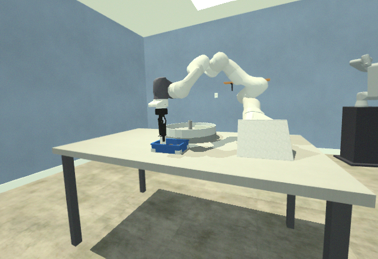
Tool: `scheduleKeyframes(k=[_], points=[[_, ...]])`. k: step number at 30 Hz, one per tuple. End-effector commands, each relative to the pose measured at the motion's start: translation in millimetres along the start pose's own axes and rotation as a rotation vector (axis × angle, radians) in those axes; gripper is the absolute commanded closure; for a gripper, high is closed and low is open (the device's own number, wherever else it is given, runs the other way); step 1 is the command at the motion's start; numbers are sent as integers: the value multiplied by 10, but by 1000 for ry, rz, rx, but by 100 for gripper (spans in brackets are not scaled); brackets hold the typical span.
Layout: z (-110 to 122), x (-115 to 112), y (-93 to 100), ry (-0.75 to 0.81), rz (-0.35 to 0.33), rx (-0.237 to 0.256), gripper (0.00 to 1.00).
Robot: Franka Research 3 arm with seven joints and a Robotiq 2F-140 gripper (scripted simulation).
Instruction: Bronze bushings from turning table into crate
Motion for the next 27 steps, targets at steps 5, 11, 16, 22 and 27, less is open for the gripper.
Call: scheduleKeyframes(k=[5, 11, 16, 22, 27], points=[[-3, 2, -17, -6, 2, -2, 100], [-4, 3, -37, -6, 2, -2, 100], [-4, 3, -47, -6, 2, -2, 100], [-4, 4, -61, -6, 2, -2, 100], [-5, 4, -63, -6, 2, -2, 100]])
Point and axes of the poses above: the point where the finger pads meet when closed, its own y axis back along the fingers, its own z axis across the jaws, x = y × z, the point moved 8 cm from there along y, back along the fingers, and after that the axes turned 14 degrees about y, right-handed, at the moved point
